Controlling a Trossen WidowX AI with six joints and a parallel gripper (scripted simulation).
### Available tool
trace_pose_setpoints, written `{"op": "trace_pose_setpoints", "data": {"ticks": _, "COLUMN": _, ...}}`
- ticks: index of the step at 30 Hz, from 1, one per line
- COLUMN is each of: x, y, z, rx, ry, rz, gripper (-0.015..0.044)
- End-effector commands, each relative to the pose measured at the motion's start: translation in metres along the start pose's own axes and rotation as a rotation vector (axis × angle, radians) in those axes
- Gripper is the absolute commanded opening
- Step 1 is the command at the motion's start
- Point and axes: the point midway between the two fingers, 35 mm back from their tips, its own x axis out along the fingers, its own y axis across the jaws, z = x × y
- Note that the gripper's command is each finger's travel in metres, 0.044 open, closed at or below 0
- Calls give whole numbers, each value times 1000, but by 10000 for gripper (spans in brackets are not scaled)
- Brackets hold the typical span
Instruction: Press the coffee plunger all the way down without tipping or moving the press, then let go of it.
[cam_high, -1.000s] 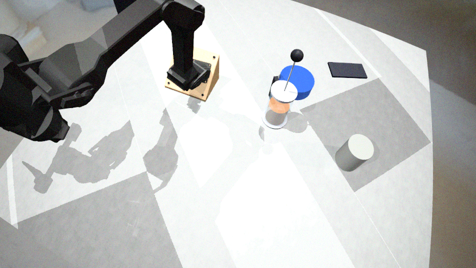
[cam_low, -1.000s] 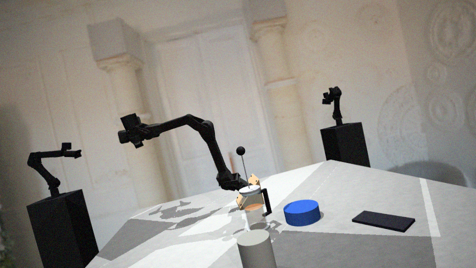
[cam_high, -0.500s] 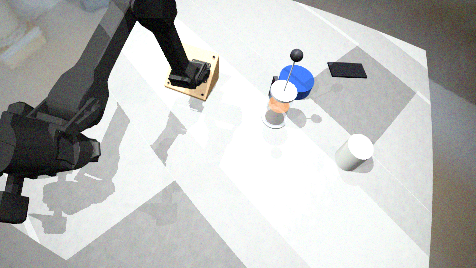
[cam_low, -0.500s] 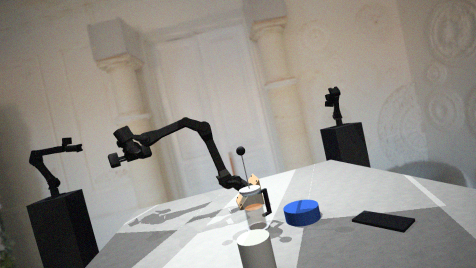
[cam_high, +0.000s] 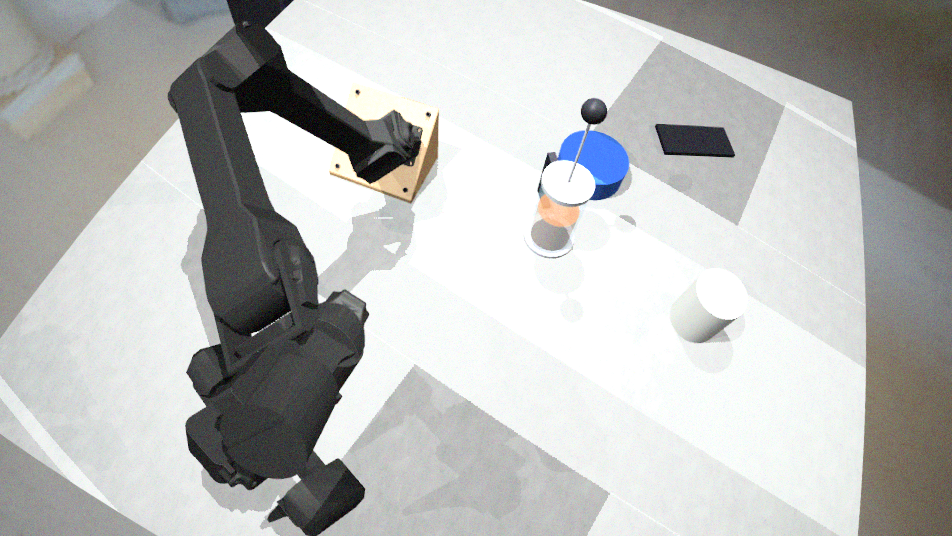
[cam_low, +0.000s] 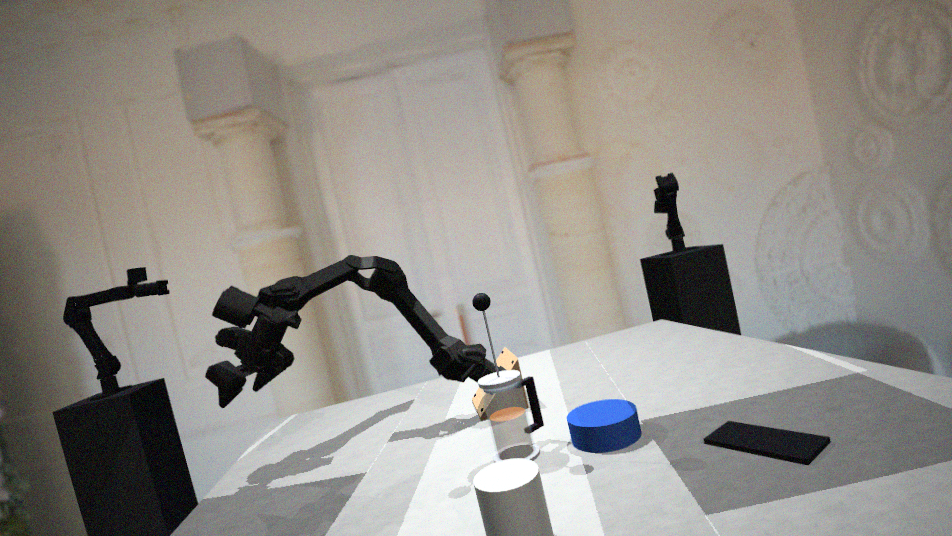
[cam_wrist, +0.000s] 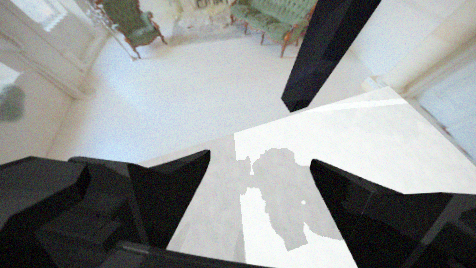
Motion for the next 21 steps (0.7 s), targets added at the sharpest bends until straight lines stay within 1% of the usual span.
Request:
{"op": "trace_pose_setpoints", "data": {"ticks": 1, "x": -30, "y": 42, "z": -47, "rx": -125, "ry": 102, "rz": 148, "gripper": 440}}
{"op": "trace_pose_setpoints", "data": {"ticks": 6, "x": -87, "y": 79, "z": -100, "rx": -285, "ry": 198, "rz": 343, "gripper": 440}}
{"op": "trace_pose_setpoints", "data": {"ticks": 11, "x": -145, "y": 92, "z": -137, "rx": -447, "ry": 238, "rz": 516, "gripper": 440}}
{"op": "trace_pose_setpoints", "data": {"ticks": 16, "x": -218, "y": 93, "z": -177, "rx": -615, "ry": 256, "rz": 708, "gripper": 440}}
{"op": "trace_pose_setpoints", "data": {"ticks": 21, "x": -291, "y": 73, "z": -208, "rx": -778, "ry": 232, "rz": 900, "gripper": 440}}
